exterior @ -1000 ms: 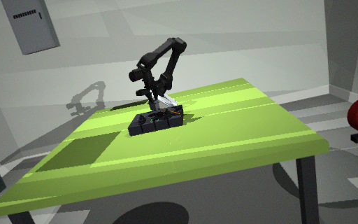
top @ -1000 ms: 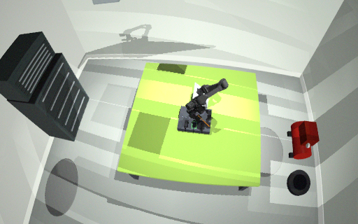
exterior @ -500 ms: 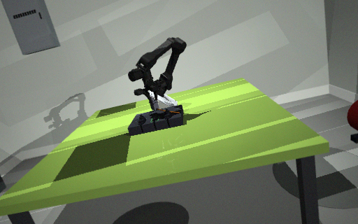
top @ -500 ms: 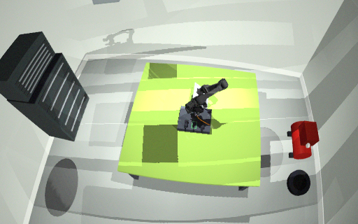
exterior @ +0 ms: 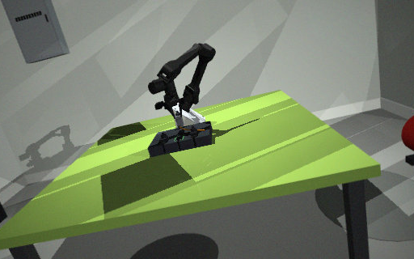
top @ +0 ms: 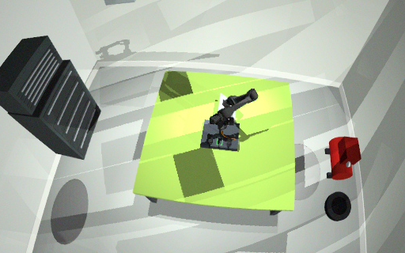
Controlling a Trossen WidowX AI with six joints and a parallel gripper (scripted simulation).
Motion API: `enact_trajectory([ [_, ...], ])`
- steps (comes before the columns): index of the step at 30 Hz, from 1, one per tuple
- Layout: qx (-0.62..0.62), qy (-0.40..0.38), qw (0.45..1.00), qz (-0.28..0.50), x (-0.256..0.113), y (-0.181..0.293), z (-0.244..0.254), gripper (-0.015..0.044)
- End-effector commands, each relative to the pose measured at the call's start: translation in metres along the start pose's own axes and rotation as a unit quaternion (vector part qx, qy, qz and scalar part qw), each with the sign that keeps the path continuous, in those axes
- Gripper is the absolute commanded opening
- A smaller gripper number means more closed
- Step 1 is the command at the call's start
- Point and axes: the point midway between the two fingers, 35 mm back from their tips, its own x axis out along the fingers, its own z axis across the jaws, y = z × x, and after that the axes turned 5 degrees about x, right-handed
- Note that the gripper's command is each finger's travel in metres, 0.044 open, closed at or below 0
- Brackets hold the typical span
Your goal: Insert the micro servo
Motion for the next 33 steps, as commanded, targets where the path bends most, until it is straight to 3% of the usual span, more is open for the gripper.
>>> enact_trajectory([
  [1, 0.03, 0.004, 1.0, -0.003, -0.002, -0.002, -0.002, 0.0],
  [33, 0.027, 0.003, 1.0, -0.005, -0.003, -0.109, 0.003, 0.0],
])
